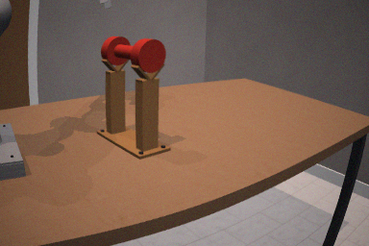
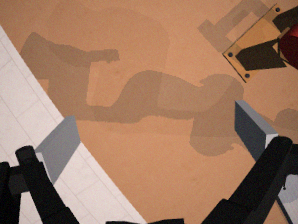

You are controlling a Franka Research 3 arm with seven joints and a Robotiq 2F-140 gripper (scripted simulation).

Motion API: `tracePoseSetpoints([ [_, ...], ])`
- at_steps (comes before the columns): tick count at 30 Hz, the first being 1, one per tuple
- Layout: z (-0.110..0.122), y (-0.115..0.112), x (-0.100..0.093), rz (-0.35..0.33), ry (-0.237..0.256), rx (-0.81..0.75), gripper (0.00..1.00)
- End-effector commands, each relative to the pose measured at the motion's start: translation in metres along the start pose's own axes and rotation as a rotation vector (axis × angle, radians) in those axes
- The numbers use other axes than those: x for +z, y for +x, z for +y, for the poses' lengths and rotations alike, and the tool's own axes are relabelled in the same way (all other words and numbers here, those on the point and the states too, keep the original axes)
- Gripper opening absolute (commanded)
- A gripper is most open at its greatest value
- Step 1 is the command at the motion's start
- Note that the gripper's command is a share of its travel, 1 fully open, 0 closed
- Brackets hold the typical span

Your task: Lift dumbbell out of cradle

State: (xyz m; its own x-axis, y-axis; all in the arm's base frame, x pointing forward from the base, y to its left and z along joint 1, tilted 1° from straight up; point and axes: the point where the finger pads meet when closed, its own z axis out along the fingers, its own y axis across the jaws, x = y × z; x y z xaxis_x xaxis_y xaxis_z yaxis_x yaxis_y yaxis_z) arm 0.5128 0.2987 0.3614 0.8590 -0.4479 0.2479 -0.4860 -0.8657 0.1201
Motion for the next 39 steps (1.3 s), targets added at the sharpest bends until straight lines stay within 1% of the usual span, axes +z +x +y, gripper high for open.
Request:
tracePoseSetpoints([
  [1, 0.022, 0.023, 0.006, -0.008, 0.016, 0.117, 1.00],
  [2, 0.061, 0.049, 0.018, -0.029, 0.008, 0.220, 1.00],
  [4, 0.061, 0.049, 0.018, -0.029, 0.008, 0.220, 1.00],
  [5, 0.102, 0.070, 0.031, -0.054, 0.001, 0.327, 1.00],
  [7, 0.102, 0.070, 0.031, -0.054, 0.001, 0.327, 1.00],
  [8, 0.143, 0.087, 0.046, -0.083, -0.003, 0.433, 1.00],
  [10, 0.143, 0.087, 0.046, -0.083, -0.003, 0.433, 1.00],
  [11, 0.183, 0.097, 0.060, -0.114, -0.005, 0.534, 1.00],
  [13, 0.183, 0.097, 0.060, -0.114, -0.005, 0.534, 1.00],
  [14, 0.219, 0.103, 0.073, -0.145, -0.005, 0.629, 1.00],
  [18, 0.219, 0.103, 0.073, -0.145, -0.005, 0.629, 1.00],
  [19, 0.251, 0.105, 0.086, -0.176, -0.003, 0.713, 1.00],
  [20, 0.251, 0.105, 0.086, -0.176, -0.003, 0.713, 1.00],
  [21, 0.277, 0.104, 0.096, -0.204, -0.001, 0.784, 1.00],
  [23, 0.277, 0.104, 0.096, -0.204, -0.001, 0.784, 1.00],
  [24, 0.297, 0.101, 0.105, -0.227, 0.002, 0.841, 1.00],
  [25, 0.297, 0.101, 0.105, -0.227, 0.002, 0.841, 1.00],
  [26, 0.311, 0.098, 0.111, -0.246, 0.005, 0.884, 1.00],
  [28, 0.325, 0.094, 0.118, -0.266, 0.009, 0.929, 1.00],
  [39, 0.328, 0.094, 0.119, -0.270, 0.010, 0.936, 1.00],
])
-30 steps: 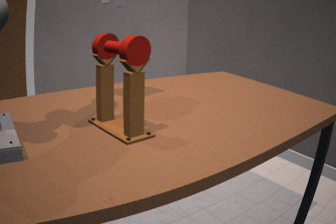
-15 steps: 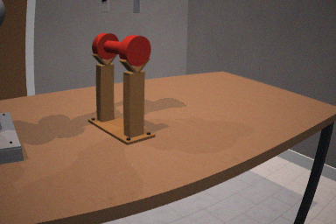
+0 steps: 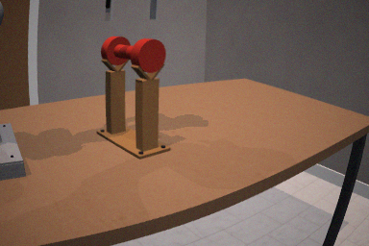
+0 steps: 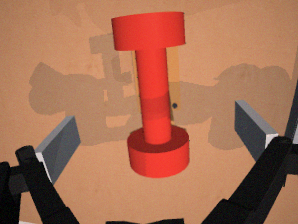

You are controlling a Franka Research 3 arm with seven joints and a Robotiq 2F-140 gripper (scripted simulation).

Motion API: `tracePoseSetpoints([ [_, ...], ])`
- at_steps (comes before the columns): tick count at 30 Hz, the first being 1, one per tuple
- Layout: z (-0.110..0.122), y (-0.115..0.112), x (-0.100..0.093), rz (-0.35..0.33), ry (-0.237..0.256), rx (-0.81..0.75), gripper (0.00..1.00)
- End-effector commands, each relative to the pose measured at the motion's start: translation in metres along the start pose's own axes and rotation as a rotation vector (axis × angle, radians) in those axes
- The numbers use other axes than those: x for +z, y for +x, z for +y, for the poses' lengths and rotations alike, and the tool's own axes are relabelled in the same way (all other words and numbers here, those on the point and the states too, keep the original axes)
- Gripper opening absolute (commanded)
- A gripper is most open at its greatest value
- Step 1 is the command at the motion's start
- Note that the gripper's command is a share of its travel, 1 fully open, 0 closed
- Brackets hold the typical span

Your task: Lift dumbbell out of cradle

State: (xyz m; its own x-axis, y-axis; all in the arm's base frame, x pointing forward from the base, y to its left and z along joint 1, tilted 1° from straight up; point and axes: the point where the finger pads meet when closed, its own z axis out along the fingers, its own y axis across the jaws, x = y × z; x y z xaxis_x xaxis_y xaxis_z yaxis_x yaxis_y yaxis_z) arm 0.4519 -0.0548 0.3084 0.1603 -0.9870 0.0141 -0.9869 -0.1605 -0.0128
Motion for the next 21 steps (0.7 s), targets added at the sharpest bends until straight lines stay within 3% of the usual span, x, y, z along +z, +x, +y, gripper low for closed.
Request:
tracePoseSetpoints([
  [1, -0.001, -0.001, -0.001, -0.003, 0.009, 0.026, 1.00],
  [13, -0.002, -0.001, 0.005, -0.003, 0.009, 0.026, 1.00],
  [15, -0.003, -0.001, 0.029, -0.003, 0.008, 0.026, 1.00],
  [18, -0.003, -0.001, 0.082, -0.004, 0.008, 0.026, 1.00],
  [21, -0.002, -0.001, 0.098, -0.003, 0.009, 0.026, 1.00],
])
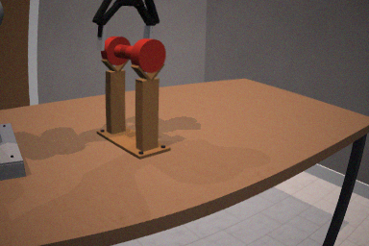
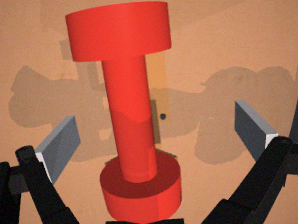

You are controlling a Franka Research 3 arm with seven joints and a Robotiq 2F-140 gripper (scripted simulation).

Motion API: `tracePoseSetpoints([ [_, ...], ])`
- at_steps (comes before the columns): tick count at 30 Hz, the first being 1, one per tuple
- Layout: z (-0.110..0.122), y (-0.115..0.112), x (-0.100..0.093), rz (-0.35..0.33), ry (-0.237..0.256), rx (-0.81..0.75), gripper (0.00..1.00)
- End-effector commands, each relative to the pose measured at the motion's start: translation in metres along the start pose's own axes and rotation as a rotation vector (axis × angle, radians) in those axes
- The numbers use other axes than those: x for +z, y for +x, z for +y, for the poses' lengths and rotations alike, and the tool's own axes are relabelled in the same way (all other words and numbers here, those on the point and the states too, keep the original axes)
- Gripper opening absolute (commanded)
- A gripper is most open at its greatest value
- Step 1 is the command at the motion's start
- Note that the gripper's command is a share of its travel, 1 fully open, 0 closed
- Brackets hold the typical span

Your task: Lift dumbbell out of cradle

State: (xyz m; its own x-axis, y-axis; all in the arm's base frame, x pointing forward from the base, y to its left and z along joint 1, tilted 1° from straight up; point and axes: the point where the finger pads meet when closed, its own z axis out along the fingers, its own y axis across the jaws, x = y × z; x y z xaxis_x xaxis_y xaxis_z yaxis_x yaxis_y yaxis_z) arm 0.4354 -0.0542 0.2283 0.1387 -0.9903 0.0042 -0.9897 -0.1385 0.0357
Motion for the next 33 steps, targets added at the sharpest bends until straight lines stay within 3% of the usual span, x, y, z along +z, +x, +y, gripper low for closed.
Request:
tracePoseSetpoints([
  [1, -0.0205, 0.0029, 0.0183, 0.006, 0.057, 0.004, 1.00],
  [23, -0.0205, 0.0029, 0.0183, 0.006, 0.057, 0.004, 1.00],
  [24, -0.0205, 0.0029, 0.0183, 0.006, 0.057, 0.004, 0.00],
  [33, -0.0205, 0.0029, 0.0183, 0.006, 0.057, 0.004, 0.00],
])
